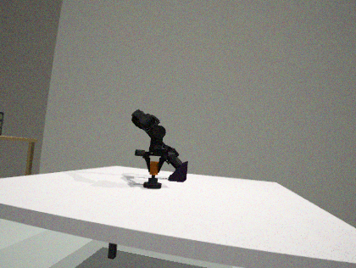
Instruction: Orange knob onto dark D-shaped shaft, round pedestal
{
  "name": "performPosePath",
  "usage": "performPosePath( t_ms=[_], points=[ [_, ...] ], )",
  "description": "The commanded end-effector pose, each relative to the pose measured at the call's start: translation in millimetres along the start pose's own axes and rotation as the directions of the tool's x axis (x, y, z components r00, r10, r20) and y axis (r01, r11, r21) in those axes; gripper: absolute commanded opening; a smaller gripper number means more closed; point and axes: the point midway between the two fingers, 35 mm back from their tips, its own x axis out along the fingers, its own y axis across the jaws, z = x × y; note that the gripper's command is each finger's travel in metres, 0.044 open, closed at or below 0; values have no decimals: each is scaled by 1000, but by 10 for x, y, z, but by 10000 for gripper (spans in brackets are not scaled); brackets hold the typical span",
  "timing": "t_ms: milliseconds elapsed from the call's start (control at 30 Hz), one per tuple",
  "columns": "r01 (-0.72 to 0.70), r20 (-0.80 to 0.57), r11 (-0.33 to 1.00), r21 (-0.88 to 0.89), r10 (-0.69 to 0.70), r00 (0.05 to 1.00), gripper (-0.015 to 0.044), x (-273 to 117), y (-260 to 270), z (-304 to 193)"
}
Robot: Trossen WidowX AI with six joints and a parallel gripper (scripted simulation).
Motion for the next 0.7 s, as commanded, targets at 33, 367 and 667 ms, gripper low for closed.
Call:
performPosePath(
  t_ms=[33, 367, 667],
  points=[
    [1, 1, 1000, -4, -1, 1000, 0, 6, -7, 7],
    [1, 1, 1000, -29, -1, 1000, 0, -43, -18, 18],
    [1, 1, 977, -211, -1, 1000, 0, -57, -46, 47]
  ],
)
